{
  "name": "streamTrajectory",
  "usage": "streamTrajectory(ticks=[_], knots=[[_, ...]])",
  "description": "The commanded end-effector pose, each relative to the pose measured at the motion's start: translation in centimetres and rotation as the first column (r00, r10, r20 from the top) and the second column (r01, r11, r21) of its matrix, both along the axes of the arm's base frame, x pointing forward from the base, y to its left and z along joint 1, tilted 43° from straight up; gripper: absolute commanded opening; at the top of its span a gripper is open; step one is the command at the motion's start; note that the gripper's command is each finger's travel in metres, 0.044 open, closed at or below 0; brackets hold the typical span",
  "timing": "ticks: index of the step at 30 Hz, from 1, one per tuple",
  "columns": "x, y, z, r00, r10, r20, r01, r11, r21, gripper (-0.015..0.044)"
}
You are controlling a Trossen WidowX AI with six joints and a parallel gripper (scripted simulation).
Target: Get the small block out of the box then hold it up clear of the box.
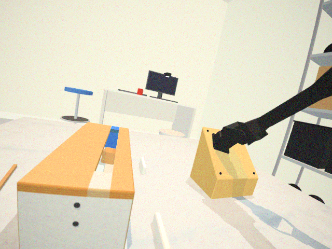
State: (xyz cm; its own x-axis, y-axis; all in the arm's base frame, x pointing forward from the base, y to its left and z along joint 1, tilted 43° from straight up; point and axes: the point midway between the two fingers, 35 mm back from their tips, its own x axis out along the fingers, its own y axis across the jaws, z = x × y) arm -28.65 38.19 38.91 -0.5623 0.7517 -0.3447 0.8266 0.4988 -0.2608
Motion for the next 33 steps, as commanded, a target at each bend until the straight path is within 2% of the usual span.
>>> streamTrajectory(ticks=[1, 5, 9, 16, 25, 33], knots=[[0.1, 0.1, 0.0, 1.0, -0.003, -0.002, 0.003, 1.0, -0.002, 0.04], [2.5, 1.9, -0.7, 0.995, -0.083, -0.054, 0.079, 0.995, -0.058, 0.04], [7.6, 4.7, -2.0, 0.955, -0.256, -0.148, 0.228, 0.957, -0.18, 0.04], [17.9, 8.2, -4.4, 0.766, -0.575, -0.289, 0.444, 0.797, -0.409, 0.04], [31.9, 8.9, -7.7, 0.315, -0.871, -0.377, 0.544, 0.491, -0.68, 0.04], [43.8, 5.9, -10.6, -0.185, -0.918, -0.35, 0.447, 0.239, -0.862, 0.04]])
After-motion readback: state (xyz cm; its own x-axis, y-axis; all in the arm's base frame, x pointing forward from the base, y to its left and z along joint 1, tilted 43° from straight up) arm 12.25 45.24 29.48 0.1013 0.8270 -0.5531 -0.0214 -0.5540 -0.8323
